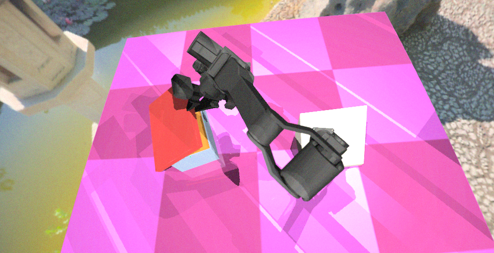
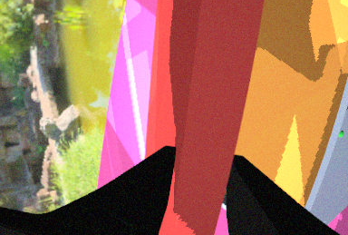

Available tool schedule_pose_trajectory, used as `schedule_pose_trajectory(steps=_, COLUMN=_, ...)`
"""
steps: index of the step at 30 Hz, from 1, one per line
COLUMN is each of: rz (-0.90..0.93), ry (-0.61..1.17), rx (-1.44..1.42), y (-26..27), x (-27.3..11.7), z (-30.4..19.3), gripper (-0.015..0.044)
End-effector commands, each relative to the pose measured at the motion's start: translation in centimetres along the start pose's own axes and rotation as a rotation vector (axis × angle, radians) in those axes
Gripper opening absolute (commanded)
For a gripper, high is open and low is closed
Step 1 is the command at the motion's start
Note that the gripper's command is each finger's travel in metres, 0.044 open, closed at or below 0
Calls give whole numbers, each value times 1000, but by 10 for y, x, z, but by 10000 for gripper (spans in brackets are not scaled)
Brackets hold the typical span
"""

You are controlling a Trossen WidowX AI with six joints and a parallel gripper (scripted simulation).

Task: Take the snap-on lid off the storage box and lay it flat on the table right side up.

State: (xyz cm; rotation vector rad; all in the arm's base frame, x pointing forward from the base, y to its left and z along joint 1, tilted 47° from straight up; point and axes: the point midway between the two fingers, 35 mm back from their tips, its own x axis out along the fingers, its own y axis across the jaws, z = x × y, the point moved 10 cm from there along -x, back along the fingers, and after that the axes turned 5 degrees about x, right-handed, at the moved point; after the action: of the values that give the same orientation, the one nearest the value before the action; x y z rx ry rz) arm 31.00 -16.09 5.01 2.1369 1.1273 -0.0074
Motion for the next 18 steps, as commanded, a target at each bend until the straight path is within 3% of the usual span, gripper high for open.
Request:
schedule_pose_trajectory(steps=1, rz=8, ry=6, rx=-9, y=6, x=-5, z=-1, gripper=0)
schedule_pose_trajectory(steps=18, rz=7, ry=5, rx=-9, y=23, x=-19, z=-3, gripper=0)
